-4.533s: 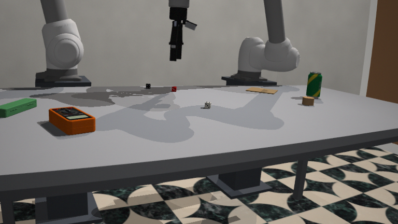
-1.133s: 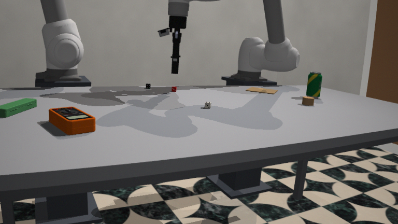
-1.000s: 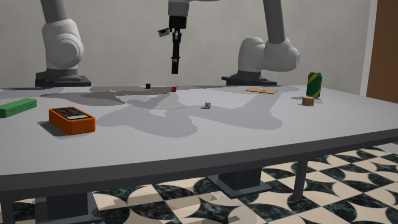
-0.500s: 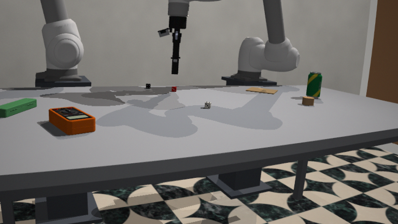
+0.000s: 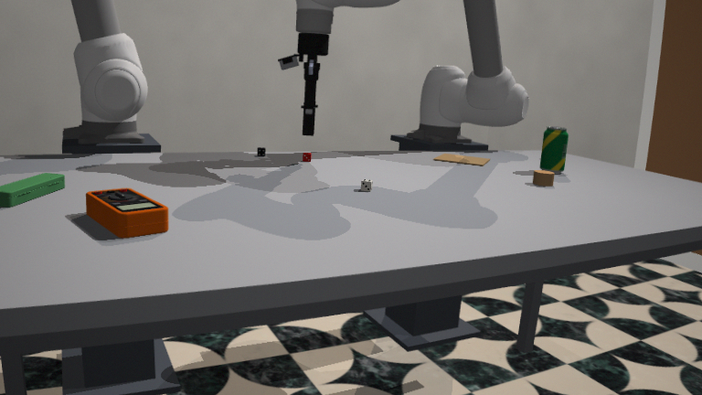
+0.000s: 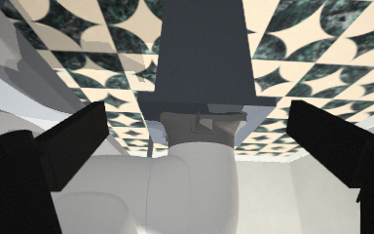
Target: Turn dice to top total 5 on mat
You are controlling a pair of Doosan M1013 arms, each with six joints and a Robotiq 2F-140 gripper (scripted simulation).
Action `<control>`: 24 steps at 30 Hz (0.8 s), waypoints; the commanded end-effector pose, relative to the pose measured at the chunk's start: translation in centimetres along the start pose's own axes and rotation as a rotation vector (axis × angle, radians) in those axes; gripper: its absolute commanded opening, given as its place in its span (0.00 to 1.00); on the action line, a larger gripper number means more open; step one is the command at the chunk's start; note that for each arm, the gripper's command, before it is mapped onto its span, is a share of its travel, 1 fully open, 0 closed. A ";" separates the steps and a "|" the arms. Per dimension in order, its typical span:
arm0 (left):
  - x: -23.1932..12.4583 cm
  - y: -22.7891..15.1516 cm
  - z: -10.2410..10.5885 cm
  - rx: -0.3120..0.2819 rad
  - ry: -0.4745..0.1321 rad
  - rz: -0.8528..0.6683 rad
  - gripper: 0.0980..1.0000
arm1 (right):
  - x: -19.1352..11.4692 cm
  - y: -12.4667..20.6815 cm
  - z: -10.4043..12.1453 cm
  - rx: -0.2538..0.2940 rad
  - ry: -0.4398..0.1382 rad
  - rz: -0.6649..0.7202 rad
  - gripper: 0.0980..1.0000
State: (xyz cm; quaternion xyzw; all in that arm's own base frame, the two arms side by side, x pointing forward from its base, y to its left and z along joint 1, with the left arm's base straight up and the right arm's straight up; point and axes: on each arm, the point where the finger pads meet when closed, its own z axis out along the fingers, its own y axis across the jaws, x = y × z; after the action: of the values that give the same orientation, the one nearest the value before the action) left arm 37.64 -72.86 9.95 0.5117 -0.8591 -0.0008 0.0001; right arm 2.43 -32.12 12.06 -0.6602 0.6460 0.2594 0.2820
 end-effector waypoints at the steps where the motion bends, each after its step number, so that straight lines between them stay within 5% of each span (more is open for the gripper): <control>1: 0.0 0.0 0.2 0.001 0.001 0.000 0.21 | 0.0 0.0 0.0 0.000 0.001 0.000 1.00; 24: 0.0 -0.1 3.1 0.001 0.001 0.000 0.21 | 0.0 0.0 0.0 0.000 0.001 0.000 1.00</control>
State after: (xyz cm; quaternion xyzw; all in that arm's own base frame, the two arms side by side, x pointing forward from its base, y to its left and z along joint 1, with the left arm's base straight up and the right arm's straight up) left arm 37.66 -72.85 6.95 0.5117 -0.8591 -0.0008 0.0001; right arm 2.43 -32.12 12.06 -0.6602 0.6460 0.2594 0.2820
